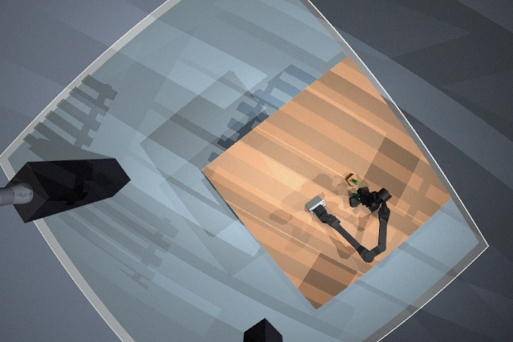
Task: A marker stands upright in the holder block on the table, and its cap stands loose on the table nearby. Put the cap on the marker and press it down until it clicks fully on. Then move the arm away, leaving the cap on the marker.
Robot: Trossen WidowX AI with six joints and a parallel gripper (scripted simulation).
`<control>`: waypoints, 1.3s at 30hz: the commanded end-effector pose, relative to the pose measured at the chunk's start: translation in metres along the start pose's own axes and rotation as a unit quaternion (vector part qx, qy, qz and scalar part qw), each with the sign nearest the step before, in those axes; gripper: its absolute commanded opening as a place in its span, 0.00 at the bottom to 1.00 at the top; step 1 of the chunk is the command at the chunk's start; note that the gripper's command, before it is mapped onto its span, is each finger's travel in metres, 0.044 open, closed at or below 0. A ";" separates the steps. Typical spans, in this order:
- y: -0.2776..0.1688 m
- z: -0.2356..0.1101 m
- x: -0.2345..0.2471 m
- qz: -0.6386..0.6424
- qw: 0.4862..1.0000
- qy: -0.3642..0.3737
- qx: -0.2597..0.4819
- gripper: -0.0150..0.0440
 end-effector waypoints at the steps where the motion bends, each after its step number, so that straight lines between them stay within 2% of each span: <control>1: 0.000 0.007 0.002 -0.006 1.000 0.000 0.003 0.67; 11: -0.001 0.021 0.003 -0.006 1.000 -0.001 0.005 0.67; 15: -0.001 0.021 0.002 -0.006 1.000 -0.001 0.005 0.49; 24: -0.001 0.021 0.001 -0.006 1.000 -0.001 0.005 0.39; 27: 0.000 0.017 0.001 -0.006 1.000 -0.001 0.004 0.26; 39: 0.002 -0.013 0.001 -0.007 1.000 0.000 0.002 0.25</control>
Point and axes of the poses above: the point midway between the two fingers, 35 mm back from their tips, its own z axis out along the fingers, its own x axis across the jaws, y = z × x, the point moved 8 cm from there along -z, back along the fingers, and after that the axes turned 10 degrees about z, right-handed, at the moved point
